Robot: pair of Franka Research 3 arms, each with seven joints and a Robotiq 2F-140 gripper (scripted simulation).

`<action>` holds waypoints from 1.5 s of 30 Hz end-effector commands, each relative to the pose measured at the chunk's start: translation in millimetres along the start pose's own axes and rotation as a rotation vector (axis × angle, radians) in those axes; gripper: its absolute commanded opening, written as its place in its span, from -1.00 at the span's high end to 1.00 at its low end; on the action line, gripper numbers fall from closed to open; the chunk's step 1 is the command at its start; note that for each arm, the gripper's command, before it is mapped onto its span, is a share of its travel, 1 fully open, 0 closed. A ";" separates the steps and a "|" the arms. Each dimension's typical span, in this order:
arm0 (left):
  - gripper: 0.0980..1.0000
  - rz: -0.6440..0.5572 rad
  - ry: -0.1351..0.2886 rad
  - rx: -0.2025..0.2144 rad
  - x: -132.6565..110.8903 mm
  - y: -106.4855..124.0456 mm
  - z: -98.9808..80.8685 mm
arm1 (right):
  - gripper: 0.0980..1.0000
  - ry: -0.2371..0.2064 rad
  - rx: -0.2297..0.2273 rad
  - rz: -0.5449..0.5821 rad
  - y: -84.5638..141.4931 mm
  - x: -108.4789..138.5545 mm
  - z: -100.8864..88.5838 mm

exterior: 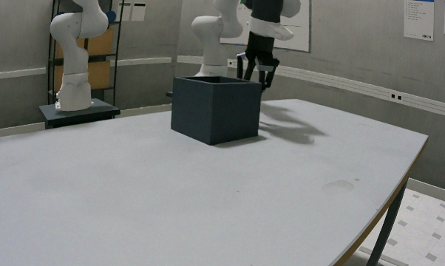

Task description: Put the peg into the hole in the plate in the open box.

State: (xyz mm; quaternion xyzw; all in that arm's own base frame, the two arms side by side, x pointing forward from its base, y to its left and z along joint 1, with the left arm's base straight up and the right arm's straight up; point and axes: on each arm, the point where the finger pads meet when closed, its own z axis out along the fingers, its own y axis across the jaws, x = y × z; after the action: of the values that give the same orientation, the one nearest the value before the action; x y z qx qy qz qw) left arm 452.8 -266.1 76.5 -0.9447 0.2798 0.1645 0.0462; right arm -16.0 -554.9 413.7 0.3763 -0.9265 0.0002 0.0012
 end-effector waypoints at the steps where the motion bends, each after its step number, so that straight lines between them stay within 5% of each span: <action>1: 0.49 -0.007 -0.006 0.003 -1.4 -0.5 0.2 | -1.00 0.000 0.000 0.000 0.1 0.1 -0.2; 45: 0.49 -0.007 -0.006 0.003 12.2 -0.7 38.2 | -1.00 0.000 0.000 0.000 0.1 0.1 -0.2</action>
State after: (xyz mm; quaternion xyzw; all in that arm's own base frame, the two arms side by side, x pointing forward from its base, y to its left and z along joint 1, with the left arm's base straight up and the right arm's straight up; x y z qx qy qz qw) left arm 450.4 -264.4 37.2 -0.9440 0.2790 0.1698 0.0475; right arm -16.0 -554.9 413.7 0.3763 -0.9265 0.0002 0.0012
